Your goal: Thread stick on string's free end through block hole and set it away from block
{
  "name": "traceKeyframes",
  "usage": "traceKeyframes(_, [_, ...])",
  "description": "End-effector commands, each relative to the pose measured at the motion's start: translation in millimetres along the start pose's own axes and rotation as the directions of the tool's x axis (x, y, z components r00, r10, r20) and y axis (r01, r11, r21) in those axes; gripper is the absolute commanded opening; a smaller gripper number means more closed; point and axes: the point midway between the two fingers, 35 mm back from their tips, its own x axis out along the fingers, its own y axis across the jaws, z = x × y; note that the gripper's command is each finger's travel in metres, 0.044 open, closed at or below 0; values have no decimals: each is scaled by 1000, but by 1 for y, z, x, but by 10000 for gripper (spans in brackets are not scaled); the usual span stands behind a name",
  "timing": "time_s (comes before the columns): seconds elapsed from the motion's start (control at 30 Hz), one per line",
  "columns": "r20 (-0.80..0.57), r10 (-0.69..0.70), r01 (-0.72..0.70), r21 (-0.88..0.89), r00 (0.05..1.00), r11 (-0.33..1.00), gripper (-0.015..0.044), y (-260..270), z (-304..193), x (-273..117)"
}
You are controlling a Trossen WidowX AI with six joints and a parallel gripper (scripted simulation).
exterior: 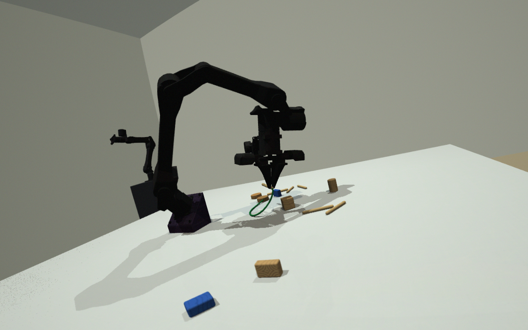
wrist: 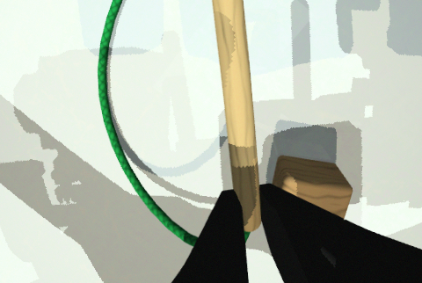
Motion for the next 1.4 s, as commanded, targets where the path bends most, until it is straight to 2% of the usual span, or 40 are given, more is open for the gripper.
traceKeyframes(0.0, [4,2,-1,-115,1000,993,0,-4,5,-2])
traceKeyframes(0.3, [4,25,-22,-367,1000,930,0,-8,17,-2])
traceKeyframes(0.63, [3,52,-39,-617,999,786,0,-12,30,0])
traceKeyframes(1.0, [-1,83,-47,-831,997,555,0,-16,44,2])
traceKeyframes(1.37, [-7,115,-39,-961,993,275,0,-19,57,4])
